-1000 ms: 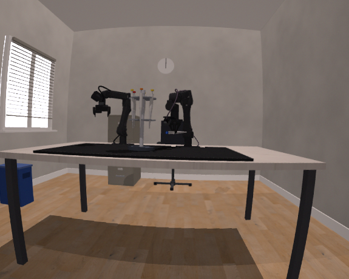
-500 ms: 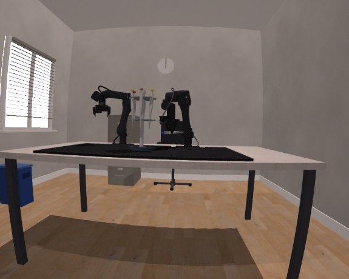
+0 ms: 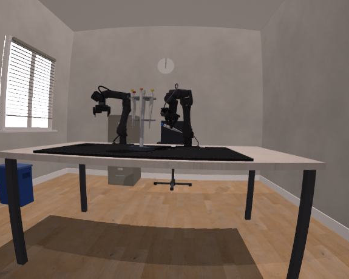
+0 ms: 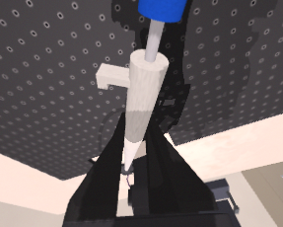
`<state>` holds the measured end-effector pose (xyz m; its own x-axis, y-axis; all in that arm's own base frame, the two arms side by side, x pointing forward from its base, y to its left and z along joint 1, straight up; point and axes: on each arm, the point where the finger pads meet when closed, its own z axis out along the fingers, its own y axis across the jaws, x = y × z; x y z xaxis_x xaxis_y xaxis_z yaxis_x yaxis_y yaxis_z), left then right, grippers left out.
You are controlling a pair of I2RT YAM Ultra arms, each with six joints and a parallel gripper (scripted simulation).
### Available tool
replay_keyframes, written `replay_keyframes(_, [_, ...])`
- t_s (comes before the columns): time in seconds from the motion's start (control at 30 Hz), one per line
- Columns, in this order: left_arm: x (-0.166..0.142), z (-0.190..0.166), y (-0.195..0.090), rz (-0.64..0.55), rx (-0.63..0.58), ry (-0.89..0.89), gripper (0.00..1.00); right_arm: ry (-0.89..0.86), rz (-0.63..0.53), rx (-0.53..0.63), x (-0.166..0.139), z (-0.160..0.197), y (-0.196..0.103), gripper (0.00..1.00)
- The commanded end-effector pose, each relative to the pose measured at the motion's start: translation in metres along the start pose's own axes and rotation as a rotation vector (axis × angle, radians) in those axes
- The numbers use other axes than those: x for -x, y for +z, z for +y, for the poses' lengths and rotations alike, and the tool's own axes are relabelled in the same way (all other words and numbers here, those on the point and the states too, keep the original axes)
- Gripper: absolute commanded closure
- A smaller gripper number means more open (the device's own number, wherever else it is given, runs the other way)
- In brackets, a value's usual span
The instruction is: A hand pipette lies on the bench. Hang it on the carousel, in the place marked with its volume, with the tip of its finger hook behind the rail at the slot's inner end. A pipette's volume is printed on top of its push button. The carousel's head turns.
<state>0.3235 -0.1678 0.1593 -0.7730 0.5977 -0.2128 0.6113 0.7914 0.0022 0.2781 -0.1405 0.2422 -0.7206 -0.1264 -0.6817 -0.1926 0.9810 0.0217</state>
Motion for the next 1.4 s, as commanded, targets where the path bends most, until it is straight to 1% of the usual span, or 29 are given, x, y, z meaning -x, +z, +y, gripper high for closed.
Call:
replay_keyframes(0.0, [0.024, 0.000, -0.002, -0.077, -0.006, 0.005, 0.88, -0.025, -0.041, -0.018, 0.010, -0.004, -0.006, 0.00])
replay_keyframes(0.03, [0.015, 0.001, -0.007, -0.108, -0.005, -0.003, 0.88, -0.025, -0.041, -0.018, 0.010, -0.004, -0.006, 0.00])
replay_keyframes(0.17, [0.022, 0.002, -0.018, -0.254, -0.003, -0.003, 0.88, -0.025, -0.041, -0.018, 0.010, -0.004, -0.006, 0.00])
replay_keyframes(0.23, [0.022, 0.002, -0.018, -0.254, -0.003, -0.003, 0.88, -0.025, -0.041, -0.018, 0.010, -0.004, -0.006, 0.00])
replay_keyframes(0.3, [0.026, 0.002, -0.023, -0.328, -0.004, -0.006, 0.88, -0.025, -0.041, -0.018, 0.010, -0.004, -0.006, 0.00])
replay_keyframes(0.33, [0.028, 0.002, -0.026, -0.333, -0.004, -0.008, 0.88, -0.025, -0.041, -0.018, 0.010, -0.004, -0.006, 0.00])
replay_keyframes(0.37, [0.037, 0.000, -0.038, -0.361, -0.002, 0.000, 0.88, -0.025, -0.041, -0.018, 0.010, -0.004, -0.006, 0.00])
replay_keyframes(0.4, [0.042, 0.000, -0.044, -0.375, 0.000, 0.003, 0.88, -0.025, -0.041, -0.018, 0.010, -0.004, -0.006, 0.00])
replay_keyframes(0.43, [0.042, 0.000, -0.044, -0.375, 0.000, 0.003, 0.88, -0.025, -0.041, -0.018, 0.010, -0.004, -0.006, 0.00])
replay_keyframes(0.47, [0.042, 0.000, -0.030, -0.339, -0.007, 0.000, 0.88, -0.025, -0.041, -0.018, 0.010, -0.004, -0.006, 0.00])
replay_keyframes(0.53, [0.042, 0.000, -0.030, -0.339, -0.007, 0.002, 0.88, -0.025, -0.041, -0.018, 0.010, -0.004, -0.006, 0.00])
replay_keyframes(0.57, [0.032, 0.002, -0.033, -0.370, -0.005, -0.011, 0.88, -0.025, -0.041, -0.018, 0.010, -0.004, -0.006, 0.00])
replay_keyframes(0.73, [0.041, 0.002, -0.047, -0.553, -0.004, -0.010, 0.88, -0.025, -0.041, -0.018, 0.010, -0.004, -0.006, 0.00])
replay_keyframes(0.8, [0.041, 0.002, -0.047, -0.553, -0.004, -0.010, 0.88, -0.025, -0.041, -0.018, 0.010, -0.004, -0.006, 0.00])
replay_keyframes(0.83, [0.043, 0.002, -0.049, -0.590, -0.005, -0.008, 0.88, -0.025, -0.041, -0.018, 0.010, -0.004, -0.006, 0.00])
replay_keyframes(0.87, [0.045, -0.001, -0.052, -0.595, -0.008, -0.002, 0.88, -0.025, -0.041, -0.018, 0.010, -0.004, -0.006, 0.00])
replay_keyframes(0.9, [0.057, -0.001, -0.071, -0.636, -0.002, 0.007, 0.88, -0.025, -0.041, -0.018, 0.010, -0.004, -0.006, 0.00])
replay_keyframes(0.93, [0.058, -0.001, -0.068, -0.625, -0.005, 0.007, 0.88, -0.025, -0.041, -0.018, 0.010, -0.004, -0.006, 0.00])
replay_keyframes(0.97, [0.059, -0.001, -0.058, -0.601, -0.010, 0.004, 0.88, -0.025, -0.041, -0.018, 0.010, -0.004, -0.006, 0.00])
replay_keyframes(1.17, [0.058, -0.001, -0.066, -0.621, -0.005, 0.009, 0.88, -0.025, -0.041, -0.018, 0.010, -0.004, -0.006, 0.00])
replay_keyframes(1.2, [0.049, 0.000, -0.059, -0.631, -0.006, -0.005, 0.88, -0.025, -0.041, -0.018, 0.010, -0.004, -0.006, 0.00])
replay_keyframes(1.3, [0.054, 0.002, -0.067, -0.741, -0.004, -0.008, 0.88, -0.025, -0.041, -0.018, 0.010, -0.004, -0.006, 0.00])
replay_keyframes(1.37, [0.054, 0.002, -0.067, -0.741, -0.004, -0.008, 0.88, -0.025, -0.041, -0.018, 0.010, -0.004, -0.006, 0.00])
